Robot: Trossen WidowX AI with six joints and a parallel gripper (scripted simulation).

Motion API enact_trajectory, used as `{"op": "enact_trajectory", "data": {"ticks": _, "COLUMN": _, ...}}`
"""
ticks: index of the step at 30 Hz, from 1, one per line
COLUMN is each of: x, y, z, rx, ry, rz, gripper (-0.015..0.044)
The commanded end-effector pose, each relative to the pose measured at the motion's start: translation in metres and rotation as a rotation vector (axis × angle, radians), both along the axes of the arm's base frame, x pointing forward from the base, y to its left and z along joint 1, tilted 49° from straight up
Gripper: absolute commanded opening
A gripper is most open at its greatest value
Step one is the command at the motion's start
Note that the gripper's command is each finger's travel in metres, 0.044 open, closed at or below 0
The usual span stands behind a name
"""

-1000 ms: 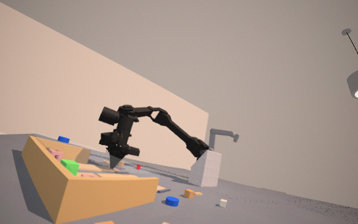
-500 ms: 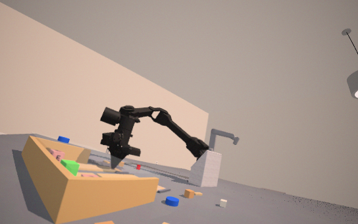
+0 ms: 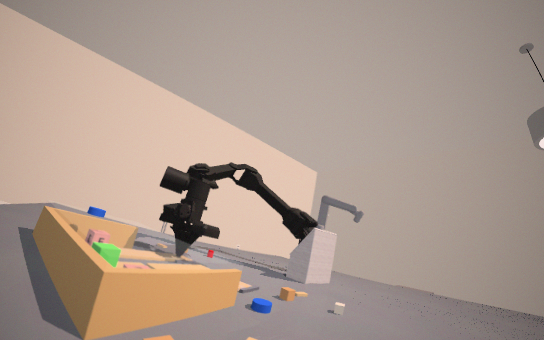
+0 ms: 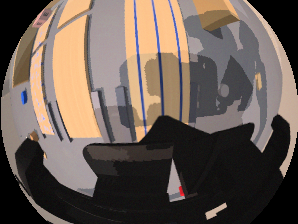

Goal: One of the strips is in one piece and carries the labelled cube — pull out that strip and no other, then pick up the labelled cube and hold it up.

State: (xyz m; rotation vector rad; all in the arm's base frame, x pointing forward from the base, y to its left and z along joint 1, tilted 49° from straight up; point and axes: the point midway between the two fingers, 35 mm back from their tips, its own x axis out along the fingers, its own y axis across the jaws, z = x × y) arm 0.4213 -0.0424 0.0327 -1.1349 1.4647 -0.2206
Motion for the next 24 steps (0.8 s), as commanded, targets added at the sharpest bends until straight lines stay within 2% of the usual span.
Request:
{"op": "enact_trajectory", "data": {"ticks": 1, "x": -0.010, "y": -0.010, "z": 0.000, "rx": -0.006, "ry": 0.013, "rz": -0.012, "gripper": 0.0000}}
{"op": "enact_trajectory", "data": {"ticks": 24, "x": -0.039, "y": -0.026, "z": 0.009, "rx": -0.007, "ry": 0.014, "rz": -0.012, "gripper": 0.0000}}
